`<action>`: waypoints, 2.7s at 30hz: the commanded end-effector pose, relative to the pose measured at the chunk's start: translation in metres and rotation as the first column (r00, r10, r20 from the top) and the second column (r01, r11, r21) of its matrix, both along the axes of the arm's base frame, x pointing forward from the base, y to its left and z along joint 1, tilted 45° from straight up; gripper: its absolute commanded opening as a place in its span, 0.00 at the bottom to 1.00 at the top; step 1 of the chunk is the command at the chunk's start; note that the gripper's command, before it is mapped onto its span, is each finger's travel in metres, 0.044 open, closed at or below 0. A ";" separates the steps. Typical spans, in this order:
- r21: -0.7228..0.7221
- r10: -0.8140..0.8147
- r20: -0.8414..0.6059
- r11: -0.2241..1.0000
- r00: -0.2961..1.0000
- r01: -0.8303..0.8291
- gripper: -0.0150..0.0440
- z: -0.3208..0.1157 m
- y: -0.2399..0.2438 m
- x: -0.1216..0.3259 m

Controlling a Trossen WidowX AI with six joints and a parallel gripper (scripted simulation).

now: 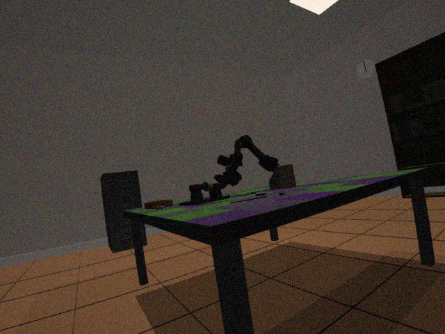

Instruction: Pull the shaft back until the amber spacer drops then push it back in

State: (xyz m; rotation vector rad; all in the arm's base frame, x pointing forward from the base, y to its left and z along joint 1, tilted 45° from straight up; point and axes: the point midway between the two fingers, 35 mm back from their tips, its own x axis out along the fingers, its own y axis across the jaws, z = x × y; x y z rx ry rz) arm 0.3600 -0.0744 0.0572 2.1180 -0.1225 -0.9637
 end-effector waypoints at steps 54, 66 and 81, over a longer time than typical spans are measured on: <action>0.003 0.000 0.006 1.000 1.000 0.000 0.25 -0.001 0.003 0.018; 0.003 0.000 0.006 1.000 1.000 0.000 0.25 -0.001 0.004 0.021; 0.003 0.000 0.006 1.000 1.000 0.000 0.25 -0.002 0.005 0.026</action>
